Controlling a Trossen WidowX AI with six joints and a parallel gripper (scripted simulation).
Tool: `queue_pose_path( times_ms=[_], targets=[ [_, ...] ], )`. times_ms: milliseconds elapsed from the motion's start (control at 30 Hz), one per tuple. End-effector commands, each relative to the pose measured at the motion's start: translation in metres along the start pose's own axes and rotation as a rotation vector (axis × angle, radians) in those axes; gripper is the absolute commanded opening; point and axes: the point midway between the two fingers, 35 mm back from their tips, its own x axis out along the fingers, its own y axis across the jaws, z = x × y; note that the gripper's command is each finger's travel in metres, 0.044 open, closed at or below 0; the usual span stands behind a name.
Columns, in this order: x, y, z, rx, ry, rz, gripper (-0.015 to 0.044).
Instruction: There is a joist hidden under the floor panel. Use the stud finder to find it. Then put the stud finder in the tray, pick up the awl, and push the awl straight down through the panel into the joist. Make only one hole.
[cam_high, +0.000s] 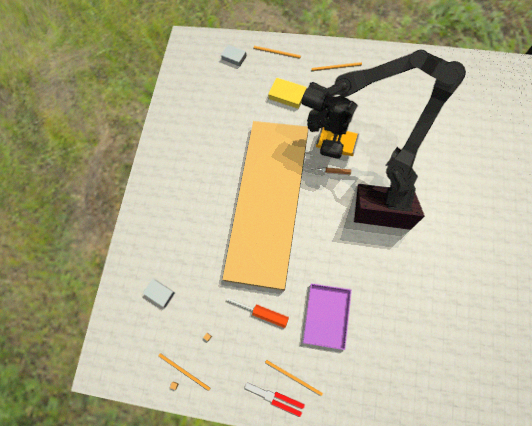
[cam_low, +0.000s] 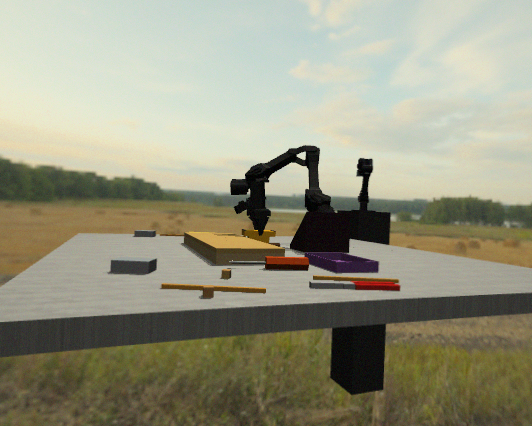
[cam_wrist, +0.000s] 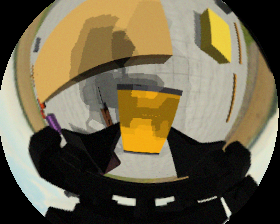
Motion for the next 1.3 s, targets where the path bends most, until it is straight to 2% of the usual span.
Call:
queue_pose_path(
  times_ms=[0,67,433,467,1033,1267],
  targets=[
    [0.001,0.000,0.000,-0.004,0.002,-0.004,0.0314],
    [0.001,0.000,0.000,-0.004,0.002,-0.004,0.0301],
    [-0.011,0.000,-0.001,-0.004,0.003,-0.002,0.0012],
    [-0.013,0.000,-0.001,-0.004,0.003,-0.002,0.0000],
    [-0.034,0.001,-0.003,-0.004,0.003,-0.002,0.0000],
    [-0.034,0.025,-0.002,-0.005,0.004,0.001,0.0000]
  ],
)
